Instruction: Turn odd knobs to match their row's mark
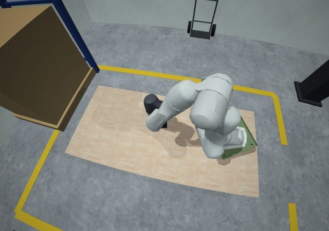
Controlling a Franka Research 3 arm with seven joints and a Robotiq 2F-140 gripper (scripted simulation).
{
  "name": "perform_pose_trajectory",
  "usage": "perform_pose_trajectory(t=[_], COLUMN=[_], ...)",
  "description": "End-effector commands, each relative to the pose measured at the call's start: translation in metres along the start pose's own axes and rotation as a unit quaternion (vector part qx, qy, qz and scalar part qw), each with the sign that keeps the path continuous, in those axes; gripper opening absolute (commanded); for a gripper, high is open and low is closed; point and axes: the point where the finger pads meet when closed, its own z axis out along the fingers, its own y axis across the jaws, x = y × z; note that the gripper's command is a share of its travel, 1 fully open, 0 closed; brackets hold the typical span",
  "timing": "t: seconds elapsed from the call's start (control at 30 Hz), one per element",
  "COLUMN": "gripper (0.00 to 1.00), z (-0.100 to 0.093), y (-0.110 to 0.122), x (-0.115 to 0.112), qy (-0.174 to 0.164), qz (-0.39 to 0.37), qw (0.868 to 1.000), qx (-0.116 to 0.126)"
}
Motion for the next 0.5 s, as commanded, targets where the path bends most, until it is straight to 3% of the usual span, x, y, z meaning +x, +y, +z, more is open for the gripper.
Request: perform_pose_trajectory(t=[0.0,0.47], gripper=[0.05,0.05], z=[0.0002,0.0002], y=[-0.0006,-0.0006], x=[0.0,0.0], qy=[0.002,0.002], qz=[0.078,0.204], qw=[0.997,0.979], qx=[0.002,0.002])
